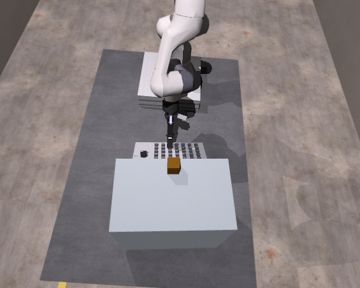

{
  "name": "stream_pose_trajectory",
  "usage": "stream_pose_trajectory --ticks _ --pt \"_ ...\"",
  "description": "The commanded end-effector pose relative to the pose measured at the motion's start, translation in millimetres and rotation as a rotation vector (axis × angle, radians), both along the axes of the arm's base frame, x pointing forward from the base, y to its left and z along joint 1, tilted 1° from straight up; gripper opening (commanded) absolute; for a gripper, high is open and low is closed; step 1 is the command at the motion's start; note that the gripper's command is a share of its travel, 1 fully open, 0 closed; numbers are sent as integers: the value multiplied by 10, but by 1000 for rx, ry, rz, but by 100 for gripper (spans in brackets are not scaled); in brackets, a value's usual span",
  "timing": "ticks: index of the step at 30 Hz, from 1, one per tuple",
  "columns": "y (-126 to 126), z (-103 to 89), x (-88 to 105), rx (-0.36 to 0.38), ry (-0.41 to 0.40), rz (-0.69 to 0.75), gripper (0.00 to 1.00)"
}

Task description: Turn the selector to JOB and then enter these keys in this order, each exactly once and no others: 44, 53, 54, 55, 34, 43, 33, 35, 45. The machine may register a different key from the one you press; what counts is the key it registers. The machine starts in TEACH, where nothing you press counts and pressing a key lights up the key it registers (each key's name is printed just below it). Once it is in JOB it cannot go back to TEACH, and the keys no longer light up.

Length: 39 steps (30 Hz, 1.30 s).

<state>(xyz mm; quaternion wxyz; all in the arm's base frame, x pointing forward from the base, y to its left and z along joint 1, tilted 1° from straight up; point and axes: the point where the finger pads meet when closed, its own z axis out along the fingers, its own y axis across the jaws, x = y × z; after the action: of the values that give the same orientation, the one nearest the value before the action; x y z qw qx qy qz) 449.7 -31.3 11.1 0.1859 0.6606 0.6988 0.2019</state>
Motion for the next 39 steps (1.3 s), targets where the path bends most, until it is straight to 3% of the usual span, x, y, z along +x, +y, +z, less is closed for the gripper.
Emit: stream_pose_trajectory --ticks 1,17,39 --pt "7 2 22 5 -4 -5 10" --pt "6 21 10 5 -4 -5 10" --pt "-5 263 -141 5 -4 -5 10"
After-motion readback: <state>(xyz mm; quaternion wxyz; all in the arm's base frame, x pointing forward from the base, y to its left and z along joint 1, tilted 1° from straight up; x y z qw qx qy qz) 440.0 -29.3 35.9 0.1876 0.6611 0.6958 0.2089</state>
